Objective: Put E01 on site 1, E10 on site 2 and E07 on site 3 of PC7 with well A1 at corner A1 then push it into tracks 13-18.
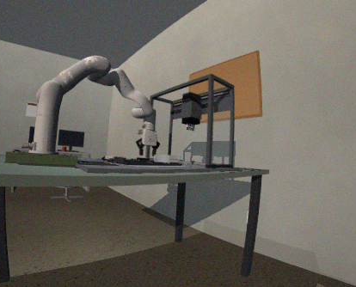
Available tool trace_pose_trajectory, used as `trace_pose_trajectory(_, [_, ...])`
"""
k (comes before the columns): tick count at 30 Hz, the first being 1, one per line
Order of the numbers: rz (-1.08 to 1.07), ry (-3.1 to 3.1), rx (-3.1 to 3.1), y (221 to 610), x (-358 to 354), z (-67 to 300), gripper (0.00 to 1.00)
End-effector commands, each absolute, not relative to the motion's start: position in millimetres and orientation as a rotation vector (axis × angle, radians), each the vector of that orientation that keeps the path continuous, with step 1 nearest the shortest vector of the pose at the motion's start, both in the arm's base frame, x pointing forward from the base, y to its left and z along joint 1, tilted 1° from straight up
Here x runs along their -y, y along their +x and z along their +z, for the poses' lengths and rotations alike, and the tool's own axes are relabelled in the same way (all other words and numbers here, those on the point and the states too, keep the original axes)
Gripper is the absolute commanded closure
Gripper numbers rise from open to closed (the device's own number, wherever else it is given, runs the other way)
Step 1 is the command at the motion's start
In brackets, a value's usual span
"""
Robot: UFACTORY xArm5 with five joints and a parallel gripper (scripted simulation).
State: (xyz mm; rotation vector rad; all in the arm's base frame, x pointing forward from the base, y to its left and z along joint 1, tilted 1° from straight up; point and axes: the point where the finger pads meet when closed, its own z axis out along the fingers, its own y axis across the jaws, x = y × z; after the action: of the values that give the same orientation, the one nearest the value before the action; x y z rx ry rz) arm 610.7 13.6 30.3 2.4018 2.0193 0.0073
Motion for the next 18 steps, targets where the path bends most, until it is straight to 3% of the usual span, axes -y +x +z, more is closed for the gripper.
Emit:
trace_pose_trajectory(1, [0.032, 2.411, -2.027, 612, -14, 32, 0.0])
trace_pose_trajectory(18, [0.032, 2.411, -2.027, 612, -14, 22, 0.0])
